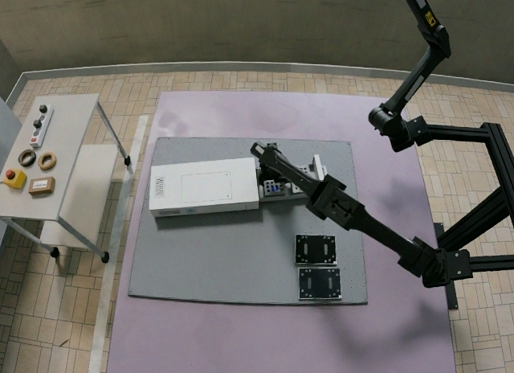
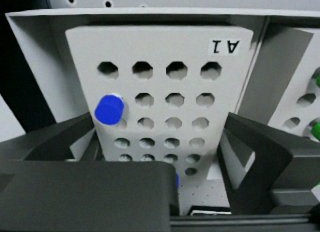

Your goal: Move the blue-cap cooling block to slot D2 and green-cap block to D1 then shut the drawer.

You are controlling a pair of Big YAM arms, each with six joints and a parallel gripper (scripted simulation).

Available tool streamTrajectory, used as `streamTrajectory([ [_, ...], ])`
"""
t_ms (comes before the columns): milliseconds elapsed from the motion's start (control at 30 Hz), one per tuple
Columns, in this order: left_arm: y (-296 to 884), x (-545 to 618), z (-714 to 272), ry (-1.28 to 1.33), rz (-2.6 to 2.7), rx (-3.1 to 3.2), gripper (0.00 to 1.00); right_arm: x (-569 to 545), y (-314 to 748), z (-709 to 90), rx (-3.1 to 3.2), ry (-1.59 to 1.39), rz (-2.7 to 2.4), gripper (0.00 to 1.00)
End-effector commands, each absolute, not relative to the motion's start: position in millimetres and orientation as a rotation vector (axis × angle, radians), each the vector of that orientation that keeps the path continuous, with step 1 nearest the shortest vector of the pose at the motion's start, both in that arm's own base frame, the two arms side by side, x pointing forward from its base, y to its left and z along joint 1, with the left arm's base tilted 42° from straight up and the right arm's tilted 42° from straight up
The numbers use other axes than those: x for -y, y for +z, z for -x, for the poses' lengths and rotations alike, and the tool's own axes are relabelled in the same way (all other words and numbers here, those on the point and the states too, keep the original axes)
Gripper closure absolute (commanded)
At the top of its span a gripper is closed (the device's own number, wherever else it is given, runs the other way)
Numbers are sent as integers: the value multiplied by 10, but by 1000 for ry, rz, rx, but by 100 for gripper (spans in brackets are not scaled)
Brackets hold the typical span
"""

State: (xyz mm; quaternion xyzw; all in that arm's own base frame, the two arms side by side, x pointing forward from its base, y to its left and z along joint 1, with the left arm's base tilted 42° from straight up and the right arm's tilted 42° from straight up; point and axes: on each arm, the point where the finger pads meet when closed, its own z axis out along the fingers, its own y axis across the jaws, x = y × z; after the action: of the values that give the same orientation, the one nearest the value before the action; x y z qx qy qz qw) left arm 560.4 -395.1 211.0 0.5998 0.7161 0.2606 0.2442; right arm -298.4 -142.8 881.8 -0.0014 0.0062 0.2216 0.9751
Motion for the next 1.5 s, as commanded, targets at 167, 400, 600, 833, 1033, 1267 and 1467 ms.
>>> streamTrajectory([
  [167,2462,4103,-5591,687,-1591,-1918,100,1485,8831,3088,5,446,0,100],
  [400,2599,4140,-5520,679,-1578,-1908,100,1485,8831,3088,5,446,0,100],
  [600,2617,4139,-5504,680,-1577,-1908,100,1485,8831,3088,5,446,0,100],
  [833,2641,4140,-5482,682,-1580,-1910,100,1485,8831,3088,5,446,0,100],
  [1033,2666,4142,-5458,683,-1577,-1913,100,1485,8831,3088,5,446,0,100],
  [1267,2682,4142,-5443,684,-1575,-1914,100,1485,8831,3088,5,446,0,100],
  [1467,2694,4143,-5432,685,-1575,-1914,100,1485,8831,3088,5,446,0,100],
])
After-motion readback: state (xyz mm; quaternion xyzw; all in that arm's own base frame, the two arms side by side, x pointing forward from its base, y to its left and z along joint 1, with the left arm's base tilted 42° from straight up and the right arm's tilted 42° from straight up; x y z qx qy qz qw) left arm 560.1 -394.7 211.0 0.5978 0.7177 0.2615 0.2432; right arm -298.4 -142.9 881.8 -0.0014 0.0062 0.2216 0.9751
